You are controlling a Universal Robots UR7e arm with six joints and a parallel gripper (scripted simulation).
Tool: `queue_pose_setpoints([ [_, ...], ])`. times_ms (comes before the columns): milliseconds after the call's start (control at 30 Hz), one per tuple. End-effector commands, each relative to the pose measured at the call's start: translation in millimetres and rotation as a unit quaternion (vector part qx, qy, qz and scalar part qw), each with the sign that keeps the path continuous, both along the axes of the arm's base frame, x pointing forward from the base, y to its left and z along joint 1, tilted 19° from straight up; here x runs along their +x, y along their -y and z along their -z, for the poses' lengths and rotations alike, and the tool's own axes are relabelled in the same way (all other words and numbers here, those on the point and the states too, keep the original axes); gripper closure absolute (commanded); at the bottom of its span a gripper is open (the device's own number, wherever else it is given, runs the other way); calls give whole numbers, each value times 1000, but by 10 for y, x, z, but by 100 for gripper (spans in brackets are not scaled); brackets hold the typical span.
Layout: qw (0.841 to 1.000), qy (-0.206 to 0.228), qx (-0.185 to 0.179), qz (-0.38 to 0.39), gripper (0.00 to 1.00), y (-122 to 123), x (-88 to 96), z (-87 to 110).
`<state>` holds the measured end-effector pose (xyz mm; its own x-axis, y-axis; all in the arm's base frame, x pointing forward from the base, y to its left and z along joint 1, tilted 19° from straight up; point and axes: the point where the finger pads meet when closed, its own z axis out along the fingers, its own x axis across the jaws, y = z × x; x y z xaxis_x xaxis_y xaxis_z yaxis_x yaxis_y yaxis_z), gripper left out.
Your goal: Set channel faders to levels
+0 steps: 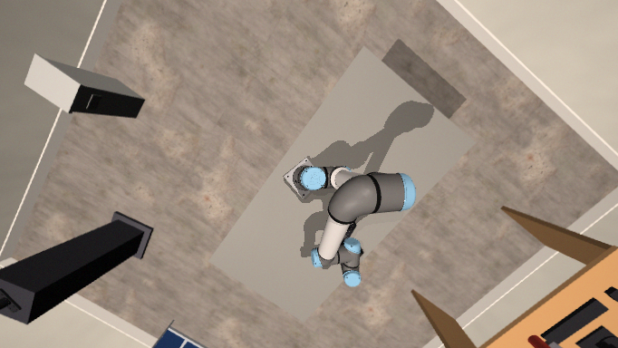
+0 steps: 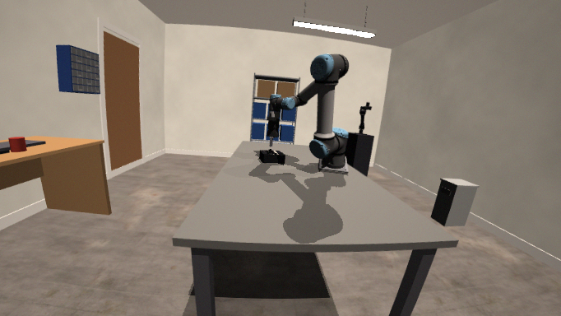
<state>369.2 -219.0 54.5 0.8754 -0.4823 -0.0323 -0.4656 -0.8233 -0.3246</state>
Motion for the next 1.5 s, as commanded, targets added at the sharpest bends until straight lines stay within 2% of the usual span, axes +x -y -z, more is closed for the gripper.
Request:
queue_pose_setpoints([
  [0, 995, 32, -11, -92, 100, -29, -26, -9],
  [100, 993, 39, -14, -113, 100, -36, -34, -9],
  [233, 978, 66, -26, -198, 100, -57, -65, -9],
  [400, 947, 99, -40, -302, 100, -72, -105, -6],
  [600, 895, 136, -57, -420, 100, -75, -150, 3],
  [667, 895, 136, -57, -420, 100, -75, -150, 3],
  [867, 831, 170, -72, -525, 100, -63, -185, 15],
  [1167, 724, 210, -90, -651, 100, -28, -216, 35],
  [1233, 724, 210, -90, -651, 100, -28, -216, 35],
  [1467, 644, 232, -100, -722, 100, 3, -223, 49],
])
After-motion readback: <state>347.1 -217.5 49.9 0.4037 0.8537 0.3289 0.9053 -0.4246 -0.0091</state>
